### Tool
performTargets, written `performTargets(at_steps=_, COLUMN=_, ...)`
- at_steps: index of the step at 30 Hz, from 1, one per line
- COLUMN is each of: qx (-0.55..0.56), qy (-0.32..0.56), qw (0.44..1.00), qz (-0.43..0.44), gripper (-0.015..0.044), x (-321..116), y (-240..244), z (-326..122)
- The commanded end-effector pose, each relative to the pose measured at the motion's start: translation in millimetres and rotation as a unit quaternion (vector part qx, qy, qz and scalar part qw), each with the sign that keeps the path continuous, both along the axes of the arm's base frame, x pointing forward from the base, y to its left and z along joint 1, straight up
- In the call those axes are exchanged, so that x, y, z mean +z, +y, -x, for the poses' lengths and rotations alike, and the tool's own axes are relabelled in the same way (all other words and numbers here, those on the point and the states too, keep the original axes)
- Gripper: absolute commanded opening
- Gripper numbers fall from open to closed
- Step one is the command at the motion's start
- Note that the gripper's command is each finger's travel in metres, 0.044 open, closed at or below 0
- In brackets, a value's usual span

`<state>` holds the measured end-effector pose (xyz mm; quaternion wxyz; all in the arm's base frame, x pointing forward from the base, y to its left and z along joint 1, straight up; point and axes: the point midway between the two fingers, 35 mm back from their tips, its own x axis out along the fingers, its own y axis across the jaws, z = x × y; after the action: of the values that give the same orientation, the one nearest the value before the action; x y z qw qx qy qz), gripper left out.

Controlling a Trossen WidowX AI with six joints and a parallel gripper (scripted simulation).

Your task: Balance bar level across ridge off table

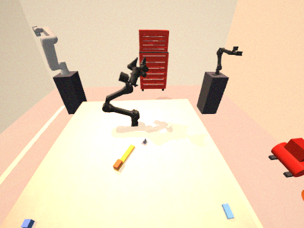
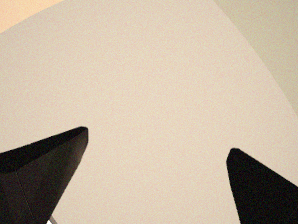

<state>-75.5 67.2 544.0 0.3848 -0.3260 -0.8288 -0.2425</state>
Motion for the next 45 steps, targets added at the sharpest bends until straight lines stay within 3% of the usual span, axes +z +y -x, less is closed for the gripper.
performTargets(at_steps=1, qx=-0.001, qy=0.0, qw=1.0, qz=0.001, gripper=0.0374, x=0, y=1, z=0)
performTargets(at_steps=4, qx=-0.011, qy=0.001, qw=1.0, qz=0.013, gripper=0.0315, x=0, y=9, z=-1)
performTargets(at_steps=24, qx=-0.179, qy=0.041, qw=0.96, qz=0.209, gripper=0.0315, x=-21, y=132, z=-59)
performTargets(at_steps=45, qx=-0.341, qy=0.126, qw=0.843, qz=0.395, gripper=0.0315, x=-77, y=207, z=-178)
